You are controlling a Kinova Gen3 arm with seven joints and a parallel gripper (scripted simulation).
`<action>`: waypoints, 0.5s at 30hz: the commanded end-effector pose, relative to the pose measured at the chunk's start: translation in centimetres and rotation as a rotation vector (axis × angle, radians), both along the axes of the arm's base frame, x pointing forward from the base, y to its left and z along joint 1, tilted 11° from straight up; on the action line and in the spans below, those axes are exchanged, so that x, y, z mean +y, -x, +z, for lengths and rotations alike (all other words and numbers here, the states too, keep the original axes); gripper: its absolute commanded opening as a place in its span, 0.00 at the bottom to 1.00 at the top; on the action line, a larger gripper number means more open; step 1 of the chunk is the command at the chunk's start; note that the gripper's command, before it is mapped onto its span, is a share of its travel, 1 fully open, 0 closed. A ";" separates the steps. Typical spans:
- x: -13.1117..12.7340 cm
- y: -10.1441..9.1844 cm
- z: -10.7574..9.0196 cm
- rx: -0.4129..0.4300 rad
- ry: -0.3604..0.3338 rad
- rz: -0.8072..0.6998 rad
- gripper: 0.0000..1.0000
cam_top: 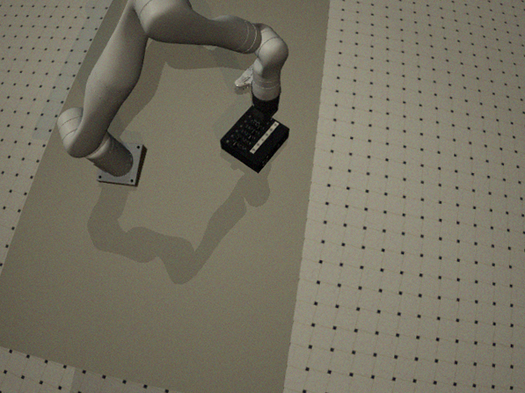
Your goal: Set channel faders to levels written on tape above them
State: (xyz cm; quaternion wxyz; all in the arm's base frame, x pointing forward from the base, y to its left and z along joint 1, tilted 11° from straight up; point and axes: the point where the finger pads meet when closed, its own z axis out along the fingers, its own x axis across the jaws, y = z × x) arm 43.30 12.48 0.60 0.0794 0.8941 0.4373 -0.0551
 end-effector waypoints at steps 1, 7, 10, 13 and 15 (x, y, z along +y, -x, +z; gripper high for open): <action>0.2 0.1 0.1 -0.002 -0.001 0.002 0.00; 0.3 0.2 0.1 -0.002 -0.001 0.002 0.00; 0.3 0.3 0.1 -0.002 -0.001 0.002 0.00; 0.3 0.3 0.1 -0.002 -0.001 0.002 0.00; 0.3 0.3 0.2 -0.002 -0.001 0.002 0.00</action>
